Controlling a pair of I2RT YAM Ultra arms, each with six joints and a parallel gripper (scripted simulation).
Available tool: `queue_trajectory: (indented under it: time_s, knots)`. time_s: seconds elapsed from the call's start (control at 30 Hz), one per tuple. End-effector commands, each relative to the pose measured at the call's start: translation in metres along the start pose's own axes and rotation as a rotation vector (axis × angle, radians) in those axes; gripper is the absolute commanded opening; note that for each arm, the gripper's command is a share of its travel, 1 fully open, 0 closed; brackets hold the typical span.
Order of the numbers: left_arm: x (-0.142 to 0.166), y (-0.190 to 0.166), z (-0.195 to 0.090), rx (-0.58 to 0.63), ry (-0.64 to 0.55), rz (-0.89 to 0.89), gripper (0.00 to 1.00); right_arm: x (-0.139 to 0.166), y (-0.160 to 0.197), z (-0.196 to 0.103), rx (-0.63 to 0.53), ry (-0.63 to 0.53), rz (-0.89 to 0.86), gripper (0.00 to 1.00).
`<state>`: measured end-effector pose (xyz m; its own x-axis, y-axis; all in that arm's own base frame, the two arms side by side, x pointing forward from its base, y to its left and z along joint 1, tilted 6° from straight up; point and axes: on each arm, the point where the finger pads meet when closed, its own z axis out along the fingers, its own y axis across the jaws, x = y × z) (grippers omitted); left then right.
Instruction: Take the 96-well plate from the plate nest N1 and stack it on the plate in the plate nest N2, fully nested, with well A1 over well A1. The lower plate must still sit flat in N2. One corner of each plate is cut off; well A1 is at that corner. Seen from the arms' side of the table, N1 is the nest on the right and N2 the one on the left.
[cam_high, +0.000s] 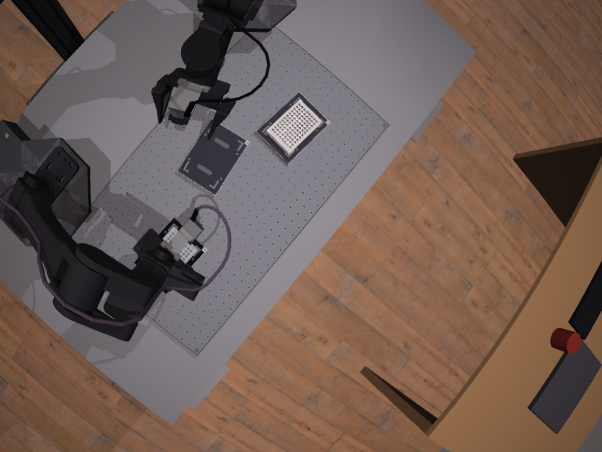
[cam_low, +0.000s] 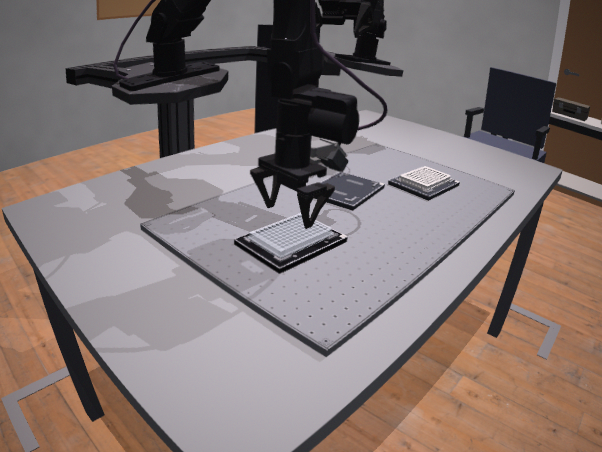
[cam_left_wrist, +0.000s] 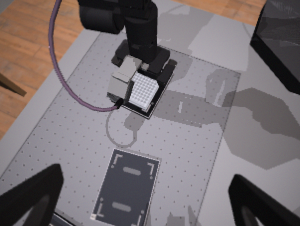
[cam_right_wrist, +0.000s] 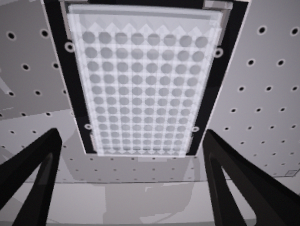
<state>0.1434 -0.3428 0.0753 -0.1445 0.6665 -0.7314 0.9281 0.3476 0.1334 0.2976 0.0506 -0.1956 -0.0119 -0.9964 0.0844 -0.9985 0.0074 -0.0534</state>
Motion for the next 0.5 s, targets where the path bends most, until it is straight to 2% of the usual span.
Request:
queue_trajectory:
  time_s: [0.0,0.47]
  knots:
    - [-0.014,-0.001,-0.005,0.002,-0.05,0.006,1.0,-0.002,-0.018,0.003,0.041,-0.01,0.004,1.0]
    - [-0.014,-0.001,-0.005,0.002,-0.05,0.006,1.0,-0.003,-0.018,0.021,0.041,-0.011,0.002,1.0]
